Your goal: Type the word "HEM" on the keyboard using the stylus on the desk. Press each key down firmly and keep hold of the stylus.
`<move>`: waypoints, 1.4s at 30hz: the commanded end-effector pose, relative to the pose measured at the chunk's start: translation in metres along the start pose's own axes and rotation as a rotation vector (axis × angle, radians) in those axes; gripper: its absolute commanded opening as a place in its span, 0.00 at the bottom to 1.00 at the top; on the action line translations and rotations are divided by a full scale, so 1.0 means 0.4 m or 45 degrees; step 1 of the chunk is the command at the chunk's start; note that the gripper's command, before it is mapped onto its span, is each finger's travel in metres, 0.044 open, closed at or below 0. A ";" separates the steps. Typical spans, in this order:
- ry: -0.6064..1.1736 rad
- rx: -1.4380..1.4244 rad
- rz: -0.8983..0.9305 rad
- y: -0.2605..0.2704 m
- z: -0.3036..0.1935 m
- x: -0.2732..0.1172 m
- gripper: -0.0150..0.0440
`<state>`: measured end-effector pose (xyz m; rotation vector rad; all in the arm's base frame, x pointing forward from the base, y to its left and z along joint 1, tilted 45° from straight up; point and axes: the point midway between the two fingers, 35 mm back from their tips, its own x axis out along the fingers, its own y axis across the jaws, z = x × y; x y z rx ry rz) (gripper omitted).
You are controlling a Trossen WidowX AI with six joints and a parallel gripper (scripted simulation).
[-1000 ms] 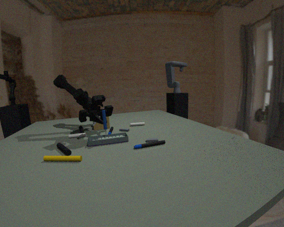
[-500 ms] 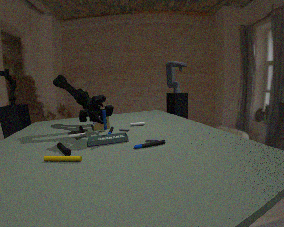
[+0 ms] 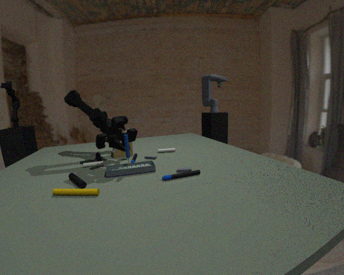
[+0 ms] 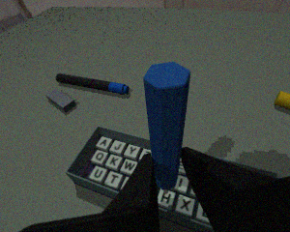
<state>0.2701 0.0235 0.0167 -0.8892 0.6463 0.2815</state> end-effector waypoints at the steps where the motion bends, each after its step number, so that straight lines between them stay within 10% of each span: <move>1: 0.000 -0.009 0.007 0.005 -0.005 0.001 0.39; 42: 0.001 -0.010 0.007 0.005 -0.028 0.014 0.39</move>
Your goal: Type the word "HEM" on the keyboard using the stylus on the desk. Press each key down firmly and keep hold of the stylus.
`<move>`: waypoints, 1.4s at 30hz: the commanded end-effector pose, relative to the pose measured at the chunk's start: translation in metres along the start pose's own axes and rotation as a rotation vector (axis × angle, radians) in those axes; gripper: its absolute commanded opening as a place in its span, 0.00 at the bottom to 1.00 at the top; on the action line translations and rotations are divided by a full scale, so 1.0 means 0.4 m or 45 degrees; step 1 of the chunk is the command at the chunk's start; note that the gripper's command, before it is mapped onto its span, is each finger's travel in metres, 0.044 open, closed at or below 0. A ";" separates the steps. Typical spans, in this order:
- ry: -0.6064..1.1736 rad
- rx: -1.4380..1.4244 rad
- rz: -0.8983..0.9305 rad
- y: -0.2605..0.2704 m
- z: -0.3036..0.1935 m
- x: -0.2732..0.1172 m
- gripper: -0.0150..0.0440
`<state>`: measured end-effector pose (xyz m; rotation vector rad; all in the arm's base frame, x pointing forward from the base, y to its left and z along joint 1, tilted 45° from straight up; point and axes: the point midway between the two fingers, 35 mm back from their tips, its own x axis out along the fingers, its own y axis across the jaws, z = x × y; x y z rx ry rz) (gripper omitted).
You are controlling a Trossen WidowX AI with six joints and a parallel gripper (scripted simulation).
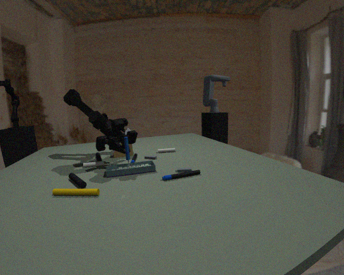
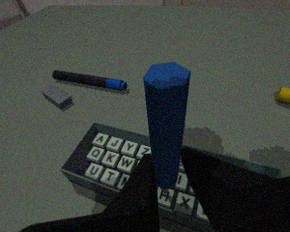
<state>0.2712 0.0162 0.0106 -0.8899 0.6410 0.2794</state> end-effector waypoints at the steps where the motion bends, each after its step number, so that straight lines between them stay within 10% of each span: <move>1: 0.006 -0.010 0.012 0.007 -0.009 0.002 0.39; 42: 0.006 -0.008 0.014 0.007 0.033 -0.017 0.39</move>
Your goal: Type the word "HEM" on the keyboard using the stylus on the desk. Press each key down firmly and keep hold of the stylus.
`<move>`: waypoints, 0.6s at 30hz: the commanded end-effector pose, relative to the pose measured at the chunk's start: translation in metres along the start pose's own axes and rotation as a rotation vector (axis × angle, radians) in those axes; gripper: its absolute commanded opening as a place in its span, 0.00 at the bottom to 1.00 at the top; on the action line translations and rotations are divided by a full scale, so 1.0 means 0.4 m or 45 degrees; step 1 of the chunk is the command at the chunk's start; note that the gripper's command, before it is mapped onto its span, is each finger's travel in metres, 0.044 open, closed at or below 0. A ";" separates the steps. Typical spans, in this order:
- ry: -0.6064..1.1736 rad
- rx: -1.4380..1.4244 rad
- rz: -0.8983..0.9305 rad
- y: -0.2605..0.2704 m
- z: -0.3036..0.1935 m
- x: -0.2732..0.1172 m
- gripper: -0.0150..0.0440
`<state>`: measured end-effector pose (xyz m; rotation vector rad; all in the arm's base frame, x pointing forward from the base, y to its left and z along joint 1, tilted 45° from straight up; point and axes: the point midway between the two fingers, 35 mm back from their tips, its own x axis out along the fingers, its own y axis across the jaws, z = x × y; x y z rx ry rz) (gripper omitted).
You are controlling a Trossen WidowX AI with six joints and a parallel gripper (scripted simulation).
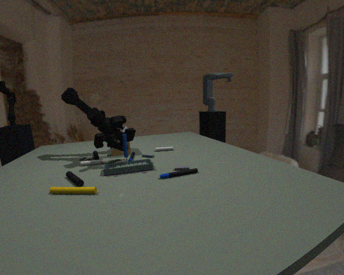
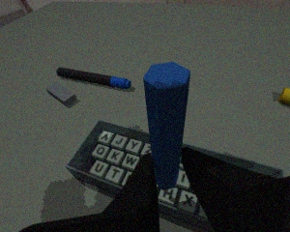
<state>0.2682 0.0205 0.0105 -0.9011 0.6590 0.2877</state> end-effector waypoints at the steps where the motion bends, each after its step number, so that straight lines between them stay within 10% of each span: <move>1: -0.014 0.007 -0.002 -0.003 0.034 -0.016 0.39; 18: -0.010 -0.004 0.008 0.004 0.056 -0.037 0.36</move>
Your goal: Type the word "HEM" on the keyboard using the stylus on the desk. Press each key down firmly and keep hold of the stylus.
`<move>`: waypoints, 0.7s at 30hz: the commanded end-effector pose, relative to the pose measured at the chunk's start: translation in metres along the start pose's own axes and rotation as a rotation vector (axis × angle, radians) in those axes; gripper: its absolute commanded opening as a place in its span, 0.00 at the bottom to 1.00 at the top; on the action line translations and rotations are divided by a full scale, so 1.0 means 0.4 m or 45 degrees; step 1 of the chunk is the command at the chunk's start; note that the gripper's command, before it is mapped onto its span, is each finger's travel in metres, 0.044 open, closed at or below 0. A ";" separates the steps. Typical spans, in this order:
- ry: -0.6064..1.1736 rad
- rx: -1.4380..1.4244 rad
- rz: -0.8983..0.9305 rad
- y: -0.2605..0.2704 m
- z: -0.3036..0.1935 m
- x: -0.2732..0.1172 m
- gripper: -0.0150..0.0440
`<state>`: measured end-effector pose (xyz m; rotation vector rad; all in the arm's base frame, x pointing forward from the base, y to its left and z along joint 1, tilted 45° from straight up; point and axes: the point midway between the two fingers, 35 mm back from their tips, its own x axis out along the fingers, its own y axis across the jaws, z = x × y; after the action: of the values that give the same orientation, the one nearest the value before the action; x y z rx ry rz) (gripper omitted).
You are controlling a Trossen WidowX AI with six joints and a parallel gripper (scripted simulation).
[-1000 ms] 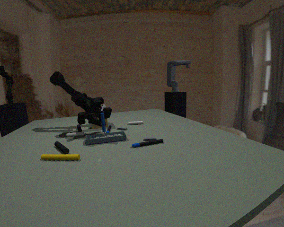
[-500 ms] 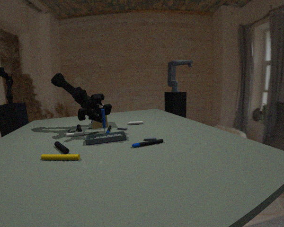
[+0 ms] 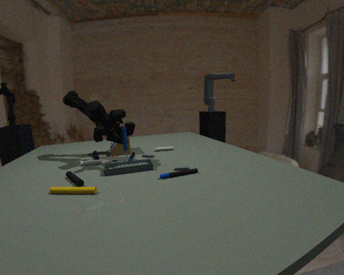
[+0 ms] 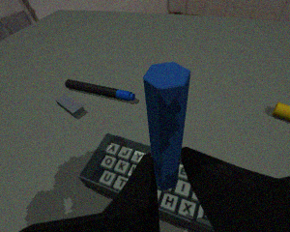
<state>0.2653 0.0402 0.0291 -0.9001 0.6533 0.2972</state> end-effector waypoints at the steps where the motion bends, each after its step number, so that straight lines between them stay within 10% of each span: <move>1: 0.001 0.000 0.001 -0.001 0.000 0.001 0.32; 21: -0.006 0.007 -0.018 -0.063 0.036 0.066 0.25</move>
<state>0.3014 0.0376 0.0362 -0.8935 0.6446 0.2814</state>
